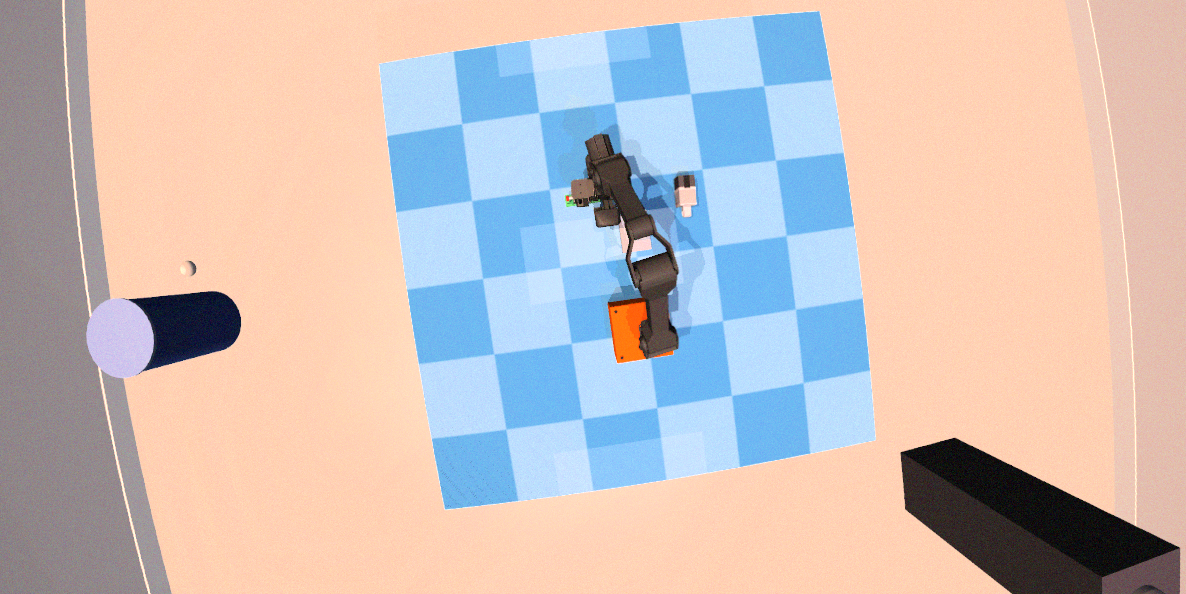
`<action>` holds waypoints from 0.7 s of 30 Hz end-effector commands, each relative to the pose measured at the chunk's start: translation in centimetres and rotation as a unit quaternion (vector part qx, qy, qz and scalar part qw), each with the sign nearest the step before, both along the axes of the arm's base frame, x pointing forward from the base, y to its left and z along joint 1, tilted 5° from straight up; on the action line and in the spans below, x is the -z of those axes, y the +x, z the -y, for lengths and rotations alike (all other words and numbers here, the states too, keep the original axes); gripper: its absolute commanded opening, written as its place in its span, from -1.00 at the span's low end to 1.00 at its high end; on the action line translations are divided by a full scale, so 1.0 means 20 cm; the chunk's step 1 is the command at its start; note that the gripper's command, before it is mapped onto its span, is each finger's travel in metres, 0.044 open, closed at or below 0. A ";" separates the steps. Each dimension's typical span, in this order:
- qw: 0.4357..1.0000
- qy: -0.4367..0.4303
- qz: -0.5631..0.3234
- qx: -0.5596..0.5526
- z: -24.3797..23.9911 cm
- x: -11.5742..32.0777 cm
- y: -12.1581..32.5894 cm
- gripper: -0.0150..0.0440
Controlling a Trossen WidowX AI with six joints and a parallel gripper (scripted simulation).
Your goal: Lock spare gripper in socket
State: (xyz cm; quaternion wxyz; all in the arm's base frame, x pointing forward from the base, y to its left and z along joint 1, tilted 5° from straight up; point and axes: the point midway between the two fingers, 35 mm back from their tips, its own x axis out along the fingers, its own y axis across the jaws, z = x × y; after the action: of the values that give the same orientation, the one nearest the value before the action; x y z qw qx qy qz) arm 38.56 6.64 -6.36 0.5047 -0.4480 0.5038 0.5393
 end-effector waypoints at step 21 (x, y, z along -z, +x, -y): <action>1.000 -0.002 -0.013 0.000 0.00 -0.30 -0.01 1.00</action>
State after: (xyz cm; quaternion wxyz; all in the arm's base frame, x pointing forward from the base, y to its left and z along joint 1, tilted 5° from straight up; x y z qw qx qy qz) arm 38.20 6.61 -1.19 0.4966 -0.4416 0.5116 0.5447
